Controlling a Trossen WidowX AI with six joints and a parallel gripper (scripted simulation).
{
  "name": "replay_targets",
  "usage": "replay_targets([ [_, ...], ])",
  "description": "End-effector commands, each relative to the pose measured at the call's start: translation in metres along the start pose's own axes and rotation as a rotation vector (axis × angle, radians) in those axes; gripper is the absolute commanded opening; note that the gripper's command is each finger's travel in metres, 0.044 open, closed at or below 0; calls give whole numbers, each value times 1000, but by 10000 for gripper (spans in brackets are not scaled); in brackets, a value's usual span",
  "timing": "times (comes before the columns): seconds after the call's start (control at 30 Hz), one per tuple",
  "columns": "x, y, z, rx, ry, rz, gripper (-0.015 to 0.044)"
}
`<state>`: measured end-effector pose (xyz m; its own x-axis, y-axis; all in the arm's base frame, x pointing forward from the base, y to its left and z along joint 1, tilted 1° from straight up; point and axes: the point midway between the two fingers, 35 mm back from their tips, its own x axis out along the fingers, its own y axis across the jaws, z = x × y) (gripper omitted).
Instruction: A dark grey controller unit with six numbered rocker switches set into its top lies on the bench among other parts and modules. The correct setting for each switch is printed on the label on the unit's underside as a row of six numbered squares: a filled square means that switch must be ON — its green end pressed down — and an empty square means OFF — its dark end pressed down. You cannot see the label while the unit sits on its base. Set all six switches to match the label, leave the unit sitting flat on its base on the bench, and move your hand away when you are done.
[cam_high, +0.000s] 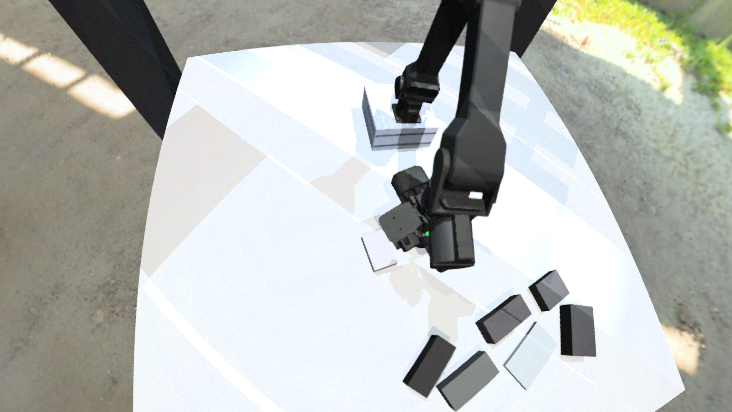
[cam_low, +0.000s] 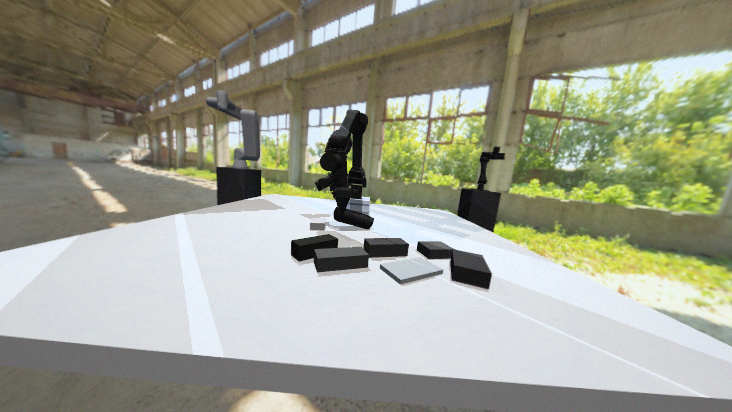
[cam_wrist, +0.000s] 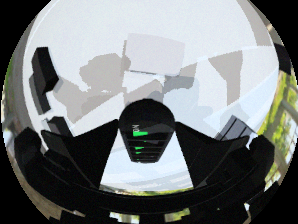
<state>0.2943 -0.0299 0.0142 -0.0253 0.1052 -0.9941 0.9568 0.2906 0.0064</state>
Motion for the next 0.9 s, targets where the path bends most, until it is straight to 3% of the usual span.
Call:
replay_targets([
  [0.0, -6, 0, -4, 3, -14, 6, 335],
  [0.87, -20, 0, -20, 3, -65, 6, 335],
])
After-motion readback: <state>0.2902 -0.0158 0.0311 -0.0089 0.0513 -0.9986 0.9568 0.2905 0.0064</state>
